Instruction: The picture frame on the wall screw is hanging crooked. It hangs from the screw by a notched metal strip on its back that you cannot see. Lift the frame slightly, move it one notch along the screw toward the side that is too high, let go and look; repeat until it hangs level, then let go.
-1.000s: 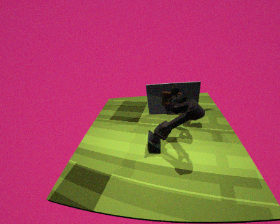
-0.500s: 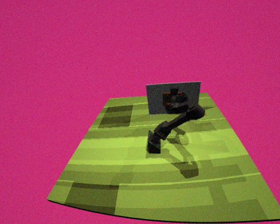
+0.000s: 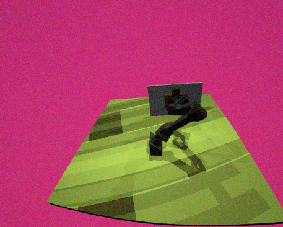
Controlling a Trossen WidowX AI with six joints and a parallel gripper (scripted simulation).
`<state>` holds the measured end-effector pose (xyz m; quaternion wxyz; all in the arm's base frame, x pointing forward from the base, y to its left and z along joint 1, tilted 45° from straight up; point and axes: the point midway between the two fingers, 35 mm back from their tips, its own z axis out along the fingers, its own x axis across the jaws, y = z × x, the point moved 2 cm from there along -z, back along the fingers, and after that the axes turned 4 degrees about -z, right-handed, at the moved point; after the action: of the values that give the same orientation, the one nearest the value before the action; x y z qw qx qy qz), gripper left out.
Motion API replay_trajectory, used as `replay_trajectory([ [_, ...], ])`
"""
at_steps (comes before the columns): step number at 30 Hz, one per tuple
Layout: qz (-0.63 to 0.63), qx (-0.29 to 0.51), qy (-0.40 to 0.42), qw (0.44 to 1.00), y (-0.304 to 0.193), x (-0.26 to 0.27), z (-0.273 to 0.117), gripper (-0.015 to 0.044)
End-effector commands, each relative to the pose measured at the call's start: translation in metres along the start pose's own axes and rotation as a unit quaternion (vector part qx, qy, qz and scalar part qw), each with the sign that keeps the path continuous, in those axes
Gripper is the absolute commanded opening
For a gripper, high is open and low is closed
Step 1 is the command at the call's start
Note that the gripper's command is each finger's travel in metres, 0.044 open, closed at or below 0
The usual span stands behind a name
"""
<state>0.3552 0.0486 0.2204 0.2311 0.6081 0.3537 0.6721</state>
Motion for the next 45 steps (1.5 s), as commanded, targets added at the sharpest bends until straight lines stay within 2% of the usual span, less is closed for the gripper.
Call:
replay_trajectory([
  [1, 0.001, 0.000, 0.000, 1.000, 0.000, 0.000, 0.000, 0.0184],
  [4, 0.001, 0.000, 0.000, 1.000, 0.000, 0.000, 0.000, 0.0260],
  [9, 0.004, 0.000, 0.000, 1.000, 0.002, 0.000, -0.005, 0.0260],
  [20, 0.057, 0.004, 0.005, 0.998, 0.003, -0.003, -0.090, 0.0260],
  [27, 0.064, 0.001, 0.005, 0.998, 0.006, 0.003, -0.102, 0.0260],
  [40, 0.128, 0.010, 0.000, 0.992, 0.006, 0.033, -0.189, 0.0260],
  [45, 0.123, 0.012, 0.003, 0.992, 0.006, 0.033, -0.191, 0.0260],
])
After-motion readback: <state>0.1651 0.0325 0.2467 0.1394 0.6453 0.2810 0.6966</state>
